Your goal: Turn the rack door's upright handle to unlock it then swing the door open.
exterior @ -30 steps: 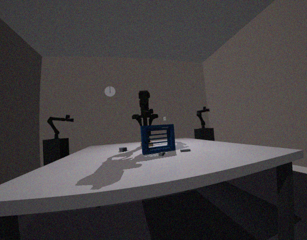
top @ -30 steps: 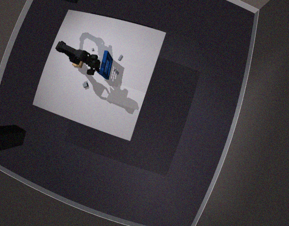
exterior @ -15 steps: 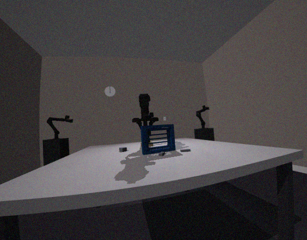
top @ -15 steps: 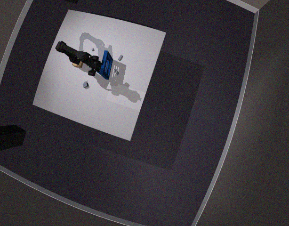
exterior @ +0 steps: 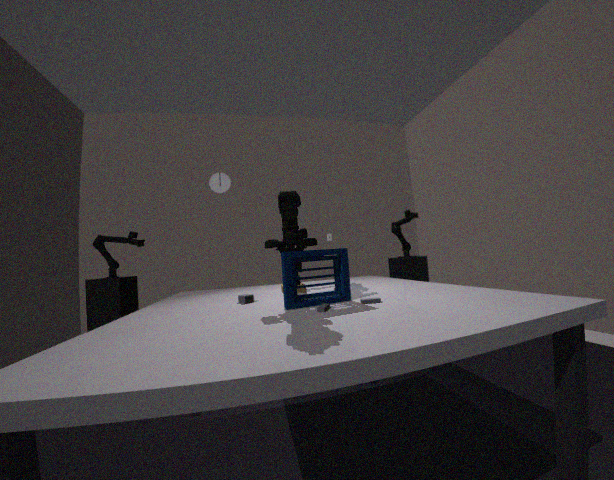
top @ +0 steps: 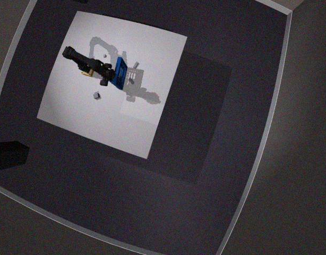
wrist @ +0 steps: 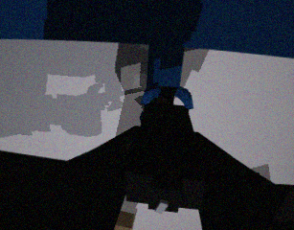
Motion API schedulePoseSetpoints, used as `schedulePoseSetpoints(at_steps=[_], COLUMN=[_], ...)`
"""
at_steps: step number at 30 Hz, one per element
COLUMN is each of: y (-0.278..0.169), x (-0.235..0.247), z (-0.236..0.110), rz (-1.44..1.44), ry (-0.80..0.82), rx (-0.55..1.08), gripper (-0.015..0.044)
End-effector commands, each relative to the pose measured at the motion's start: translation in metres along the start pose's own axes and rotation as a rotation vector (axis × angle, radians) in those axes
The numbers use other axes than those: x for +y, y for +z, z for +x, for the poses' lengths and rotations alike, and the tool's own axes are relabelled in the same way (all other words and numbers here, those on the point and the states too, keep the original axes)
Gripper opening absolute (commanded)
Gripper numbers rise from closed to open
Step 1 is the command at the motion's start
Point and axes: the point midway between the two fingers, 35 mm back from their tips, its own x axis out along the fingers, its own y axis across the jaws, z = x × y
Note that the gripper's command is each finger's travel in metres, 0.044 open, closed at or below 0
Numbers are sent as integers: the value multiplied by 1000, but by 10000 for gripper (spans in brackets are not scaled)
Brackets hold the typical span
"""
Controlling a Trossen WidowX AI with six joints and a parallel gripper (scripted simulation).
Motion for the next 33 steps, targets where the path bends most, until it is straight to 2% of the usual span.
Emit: schedulePoseSetpoints(at_steps=[1,12,17,33], y=[0,0,0,0], x=[0,0,0,0], z=[0,0,0,0], rz=[-2,-2,31,810], ry=[0,0,0,1], rx=[-3,-3,-3,-3], gripper=[91,18,16,16])
